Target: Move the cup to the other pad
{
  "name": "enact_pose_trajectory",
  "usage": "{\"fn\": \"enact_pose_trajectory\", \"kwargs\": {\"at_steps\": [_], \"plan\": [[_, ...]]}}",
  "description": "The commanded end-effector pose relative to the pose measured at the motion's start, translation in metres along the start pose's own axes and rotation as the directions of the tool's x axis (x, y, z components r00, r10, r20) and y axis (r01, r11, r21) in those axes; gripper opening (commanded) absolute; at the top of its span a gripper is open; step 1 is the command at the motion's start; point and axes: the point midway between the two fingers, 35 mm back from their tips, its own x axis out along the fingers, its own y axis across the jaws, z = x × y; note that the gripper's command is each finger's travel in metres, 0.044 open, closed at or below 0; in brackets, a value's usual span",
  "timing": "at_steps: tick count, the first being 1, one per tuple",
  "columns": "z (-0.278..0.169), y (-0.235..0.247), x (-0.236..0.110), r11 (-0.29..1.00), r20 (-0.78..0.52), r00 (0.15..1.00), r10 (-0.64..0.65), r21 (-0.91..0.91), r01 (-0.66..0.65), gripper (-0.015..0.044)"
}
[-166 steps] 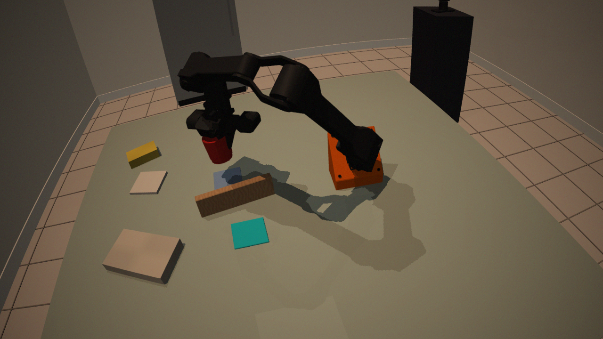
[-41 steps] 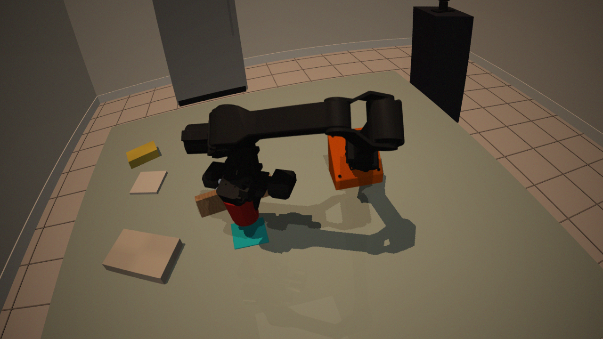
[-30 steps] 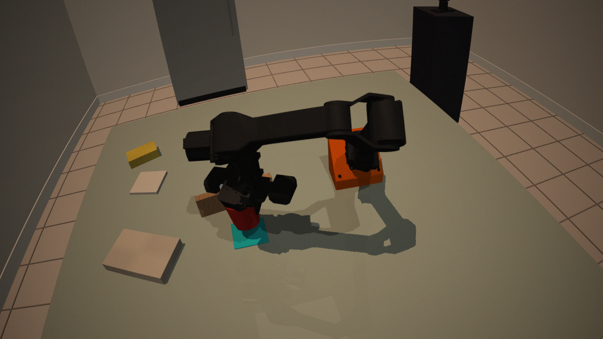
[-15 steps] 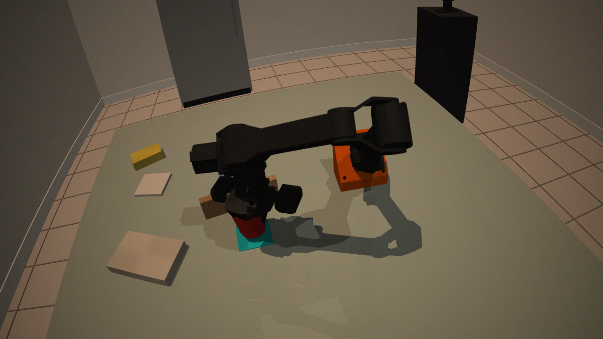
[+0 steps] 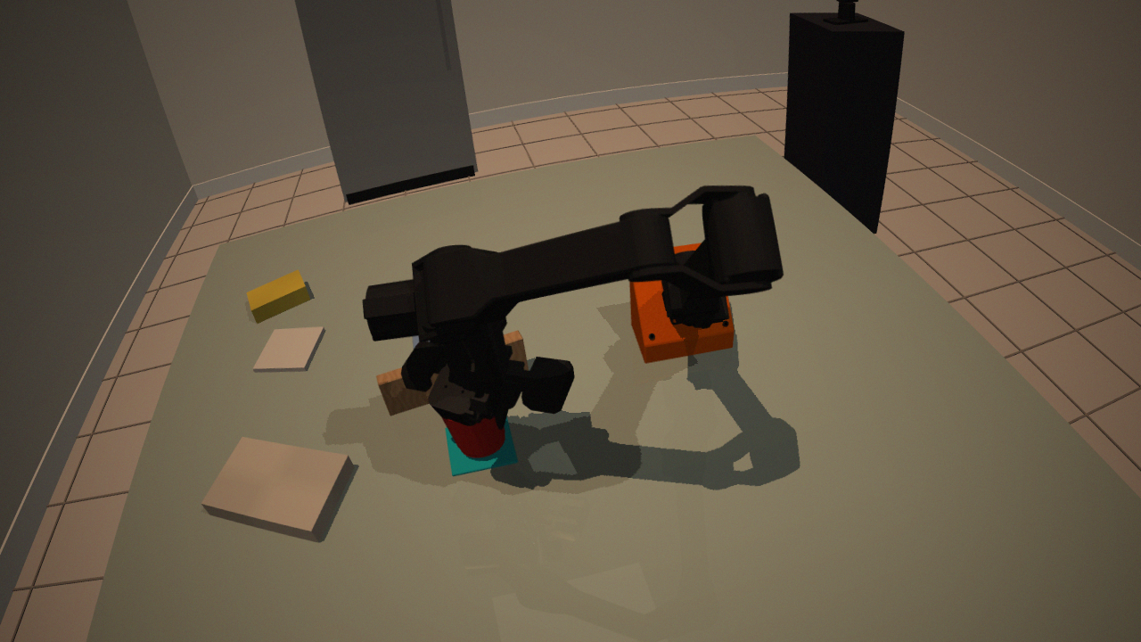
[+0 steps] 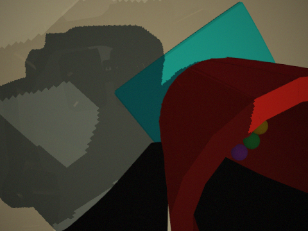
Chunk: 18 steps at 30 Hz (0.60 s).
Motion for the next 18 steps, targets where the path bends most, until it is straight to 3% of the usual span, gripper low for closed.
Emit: {"fn": "enact_pose_trajectory", "kwargs": {"at_steps": [1,6,11,18], "plan": [[0.0,0.0002,-0.0002,1.0,0.0,1.0,0.001,-0.001,-0.001,0.0],[0.0,0.0002,-0.0002,1.0,0.0,1.0,0.001,-0.001,-0.001,0.0],[0.0,0.0002,-0.0002,1.0,0.0,1.0,0.001,-0.001,-0.001,0.0128],[0.0,0.0001,-0.0009,1.0,-0.001,1.0,0.001,-0.001,-0.001,0.0128]]}}
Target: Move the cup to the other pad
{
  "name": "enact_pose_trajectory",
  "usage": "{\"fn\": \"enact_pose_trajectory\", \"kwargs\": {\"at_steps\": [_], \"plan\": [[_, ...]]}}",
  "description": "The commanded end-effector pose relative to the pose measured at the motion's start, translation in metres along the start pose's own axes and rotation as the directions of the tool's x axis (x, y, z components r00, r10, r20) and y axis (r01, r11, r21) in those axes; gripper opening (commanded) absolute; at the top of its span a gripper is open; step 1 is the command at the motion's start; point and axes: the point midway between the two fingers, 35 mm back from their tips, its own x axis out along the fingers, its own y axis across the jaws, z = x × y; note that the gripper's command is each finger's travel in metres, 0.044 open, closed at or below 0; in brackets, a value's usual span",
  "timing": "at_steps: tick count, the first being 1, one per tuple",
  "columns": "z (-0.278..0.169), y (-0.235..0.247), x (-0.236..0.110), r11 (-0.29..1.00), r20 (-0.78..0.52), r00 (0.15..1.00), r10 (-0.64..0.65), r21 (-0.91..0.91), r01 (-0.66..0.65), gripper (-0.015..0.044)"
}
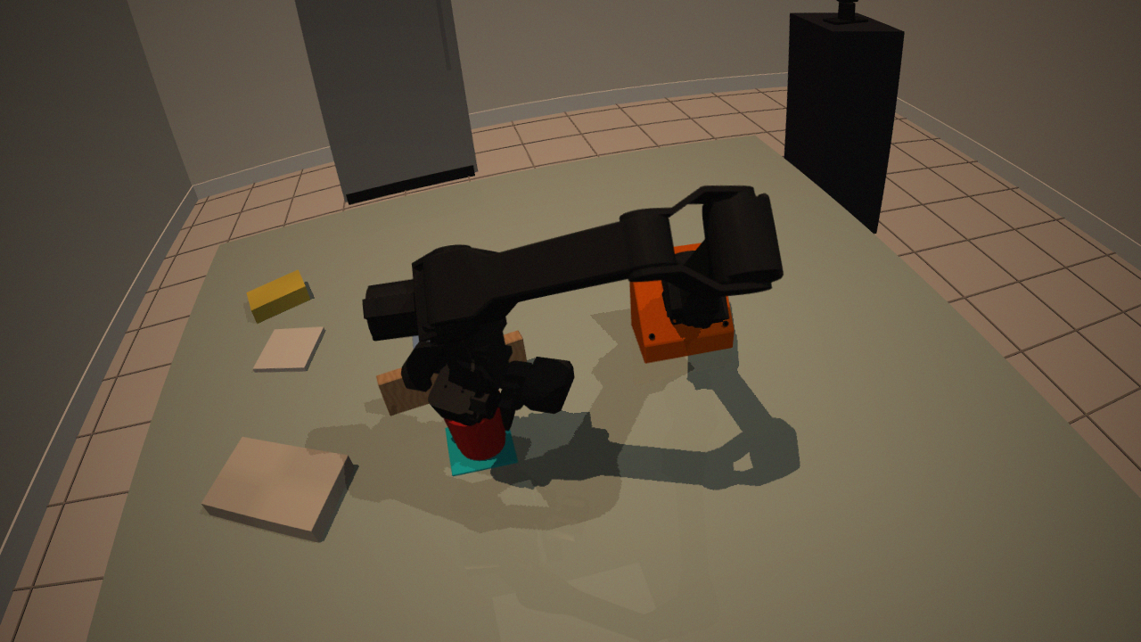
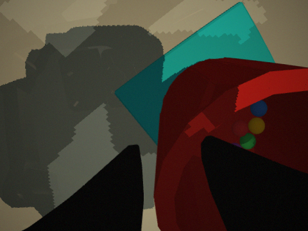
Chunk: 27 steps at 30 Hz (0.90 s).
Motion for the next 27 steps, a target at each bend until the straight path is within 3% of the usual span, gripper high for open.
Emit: {"fn": "enact_pose_trajectory", "kwargs": {"at_steps": [1,27], "plan": [[0.0,0.0,-0.001,1.0,-0.001,1.0,0.001,-0.002,-0.001,0.0128],[-0.001,-0.002,-0.034,1.0,0.0,1.0,0.001,0.001,-0.001,0.0128]]}}
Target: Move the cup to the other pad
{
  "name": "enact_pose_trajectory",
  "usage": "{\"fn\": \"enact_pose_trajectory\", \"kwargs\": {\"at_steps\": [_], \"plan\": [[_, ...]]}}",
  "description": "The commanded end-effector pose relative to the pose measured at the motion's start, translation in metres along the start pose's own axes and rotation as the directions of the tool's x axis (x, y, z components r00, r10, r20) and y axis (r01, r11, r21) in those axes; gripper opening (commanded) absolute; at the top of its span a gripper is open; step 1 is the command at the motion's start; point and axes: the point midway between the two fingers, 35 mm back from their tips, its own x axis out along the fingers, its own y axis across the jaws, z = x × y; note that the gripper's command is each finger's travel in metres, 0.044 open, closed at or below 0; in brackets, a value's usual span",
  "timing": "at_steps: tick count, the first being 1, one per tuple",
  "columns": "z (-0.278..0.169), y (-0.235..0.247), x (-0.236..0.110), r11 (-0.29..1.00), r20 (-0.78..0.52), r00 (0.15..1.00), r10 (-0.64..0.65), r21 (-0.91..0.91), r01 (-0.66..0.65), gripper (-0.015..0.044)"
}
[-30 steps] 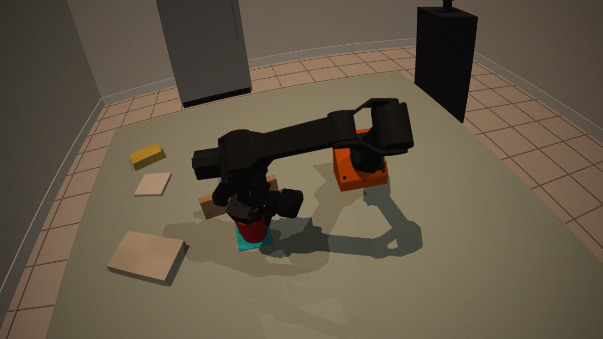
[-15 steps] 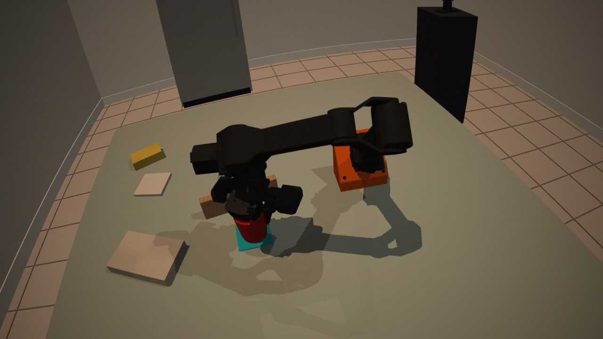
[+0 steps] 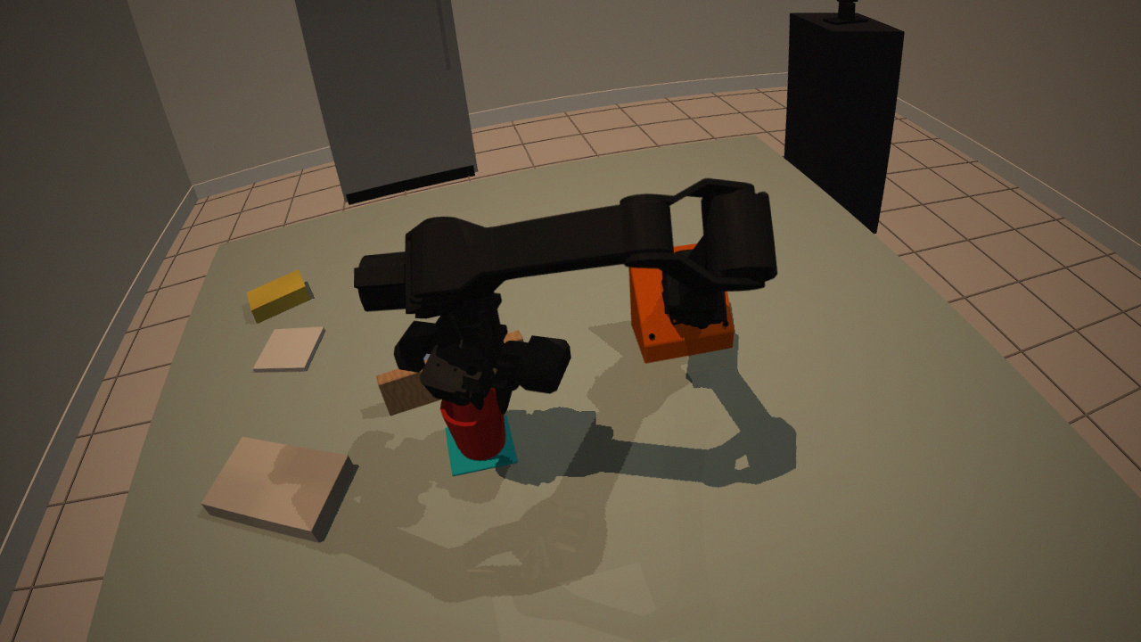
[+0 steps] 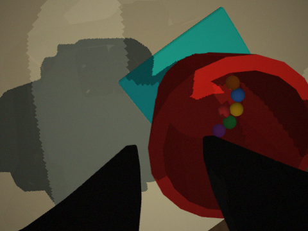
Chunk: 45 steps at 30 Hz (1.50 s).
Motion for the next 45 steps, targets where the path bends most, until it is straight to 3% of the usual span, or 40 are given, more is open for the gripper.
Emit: {"fn": "enact_pose_trajectory", "kwargs": {"at_steps": [1,16,28,45], "plan": [[0.0,-0.001,-0.006,1.0,-0.004,1.0,-0.002,-0.003,0.002,0.0128],[0.001,0.0,-0.023,1.0,-0.001,1.0,-0.001,-0.002,0.001,0.0128],[0.001,0.0,-0.026,1.0,0.004,1.0,-0.005,0.006,0.005,0.044],[0.002,-0.001,-0.083,0.998,0.01,0.999,-0.046,0.049,0.046,0.044]]}}
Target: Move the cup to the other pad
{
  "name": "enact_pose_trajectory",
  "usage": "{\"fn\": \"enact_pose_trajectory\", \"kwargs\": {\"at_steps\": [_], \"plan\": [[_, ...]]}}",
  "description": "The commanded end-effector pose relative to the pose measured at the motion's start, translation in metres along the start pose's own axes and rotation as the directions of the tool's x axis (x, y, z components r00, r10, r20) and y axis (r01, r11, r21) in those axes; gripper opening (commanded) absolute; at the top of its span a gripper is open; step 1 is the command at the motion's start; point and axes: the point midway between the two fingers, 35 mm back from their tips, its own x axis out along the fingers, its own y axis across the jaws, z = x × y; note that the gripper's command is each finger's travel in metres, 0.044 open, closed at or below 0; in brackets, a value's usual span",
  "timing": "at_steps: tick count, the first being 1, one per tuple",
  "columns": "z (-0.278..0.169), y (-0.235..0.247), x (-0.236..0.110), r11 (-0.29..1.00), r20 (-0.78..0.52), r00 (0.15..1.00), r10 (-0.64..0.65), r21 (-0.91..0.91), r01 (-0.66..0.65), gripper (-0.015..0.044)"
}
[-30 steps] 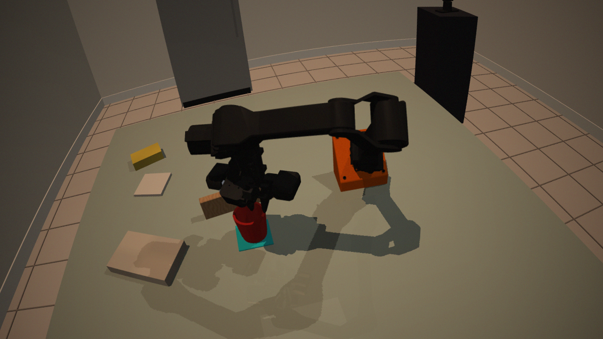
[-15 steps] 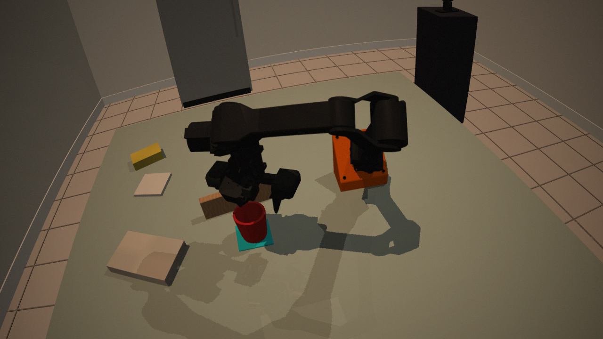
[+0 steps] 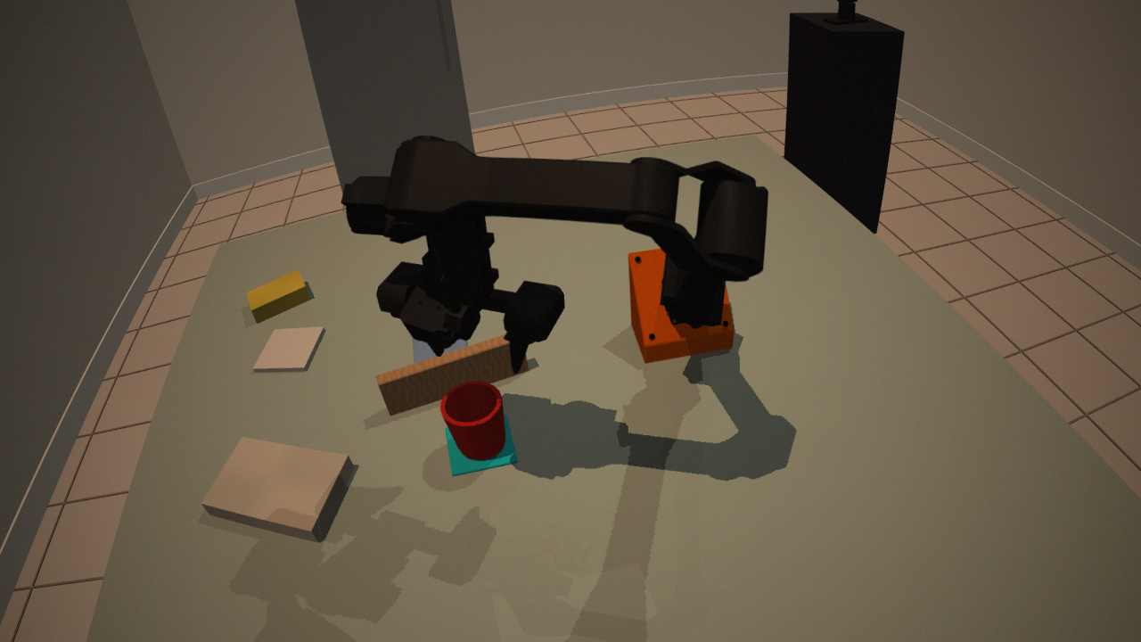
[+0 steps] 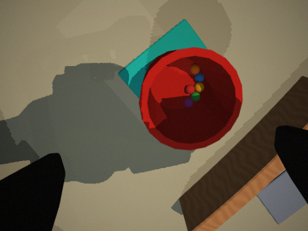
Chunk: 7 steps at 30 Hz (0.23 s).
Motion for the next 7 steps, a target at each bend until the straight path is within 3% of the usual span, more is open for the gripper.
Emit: {"fn": "enact_pose_trajectory", "kwargs": {"at_steps": [1,7], "plan": [[0.0002,-0.0002,-0.0081,1.0,-0.004,1.0,-0.004,0.003,0.004,0.044],[0.0004,-0.0003,-0.0039,1.0,0.001,1.0,-0.004,0.003,0.004,0.044]]}}
